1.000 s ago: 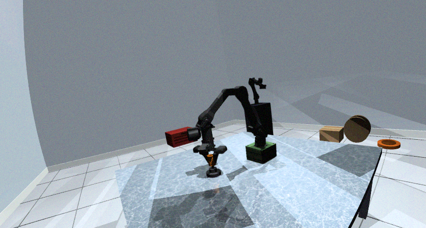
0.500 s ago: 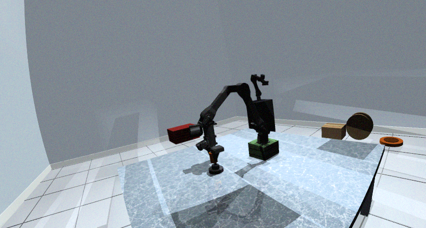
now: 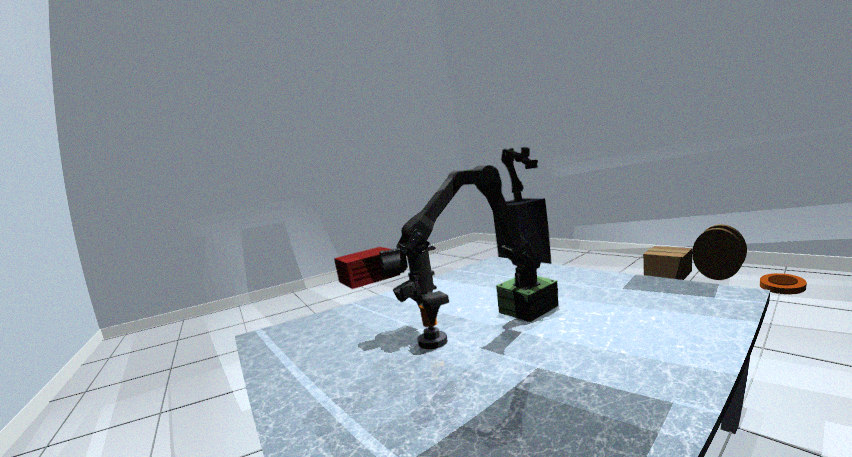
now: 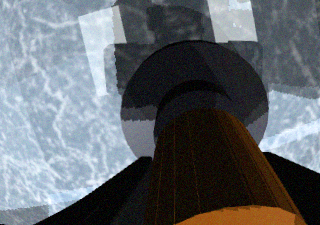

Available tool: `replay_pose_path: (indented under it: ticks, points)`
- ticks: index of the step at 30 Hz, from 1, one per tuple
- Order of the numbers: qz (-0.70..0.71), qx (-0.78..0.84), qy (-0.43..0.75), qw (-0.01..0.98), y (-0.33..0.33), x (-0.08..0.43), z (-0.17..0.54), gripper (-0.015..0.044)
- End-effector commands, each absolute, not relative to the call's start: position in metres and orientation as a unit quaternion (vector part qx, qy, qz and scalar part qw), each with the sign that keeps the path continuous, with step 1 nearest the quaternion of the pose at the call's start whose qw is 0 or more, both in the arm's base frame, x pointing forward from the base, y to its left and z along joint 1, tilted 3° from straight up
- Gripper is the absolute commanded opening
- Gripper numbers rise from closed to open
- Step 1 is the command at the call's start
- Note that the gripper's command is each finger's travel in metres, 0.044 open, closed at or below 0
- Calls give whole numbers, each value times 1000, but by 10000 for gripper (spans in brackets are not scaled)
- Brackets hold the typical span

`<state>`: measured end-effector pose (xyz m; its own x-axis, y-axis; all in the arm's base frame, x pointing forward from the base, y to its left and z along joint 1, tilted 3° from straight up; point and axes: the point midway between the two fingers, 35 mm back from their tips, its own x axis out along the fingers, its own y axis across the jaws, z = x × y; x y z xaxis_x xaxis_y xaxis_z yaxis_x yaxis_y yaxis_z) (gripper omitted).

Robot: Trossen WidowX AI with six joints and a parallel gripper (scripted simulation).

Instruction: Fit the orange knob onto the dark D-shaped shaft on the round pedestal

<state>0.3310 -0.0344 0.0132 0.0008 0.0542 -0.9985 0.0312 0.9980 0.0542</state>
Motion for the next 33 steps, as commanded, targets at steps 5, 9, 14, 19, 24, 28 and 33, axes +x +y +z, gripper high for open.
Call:
replay_pose_path:
  ticks: [5,9,14,19,24,28,33]
  points:
    - [6,32,704,709,-33,329,13,0]
    - [6,32,704,709,-33,329,13,0]
    - [6,32,704,709,-33,330,17,0]
    - [-24,63,704,707,-34,330,18,0]
    - [-68,106,701,702,-35,333,17,0]
    - [-68,106,701,702,-36,336,15,0]
    - [-68,106,701,702,-35,335,15,0]
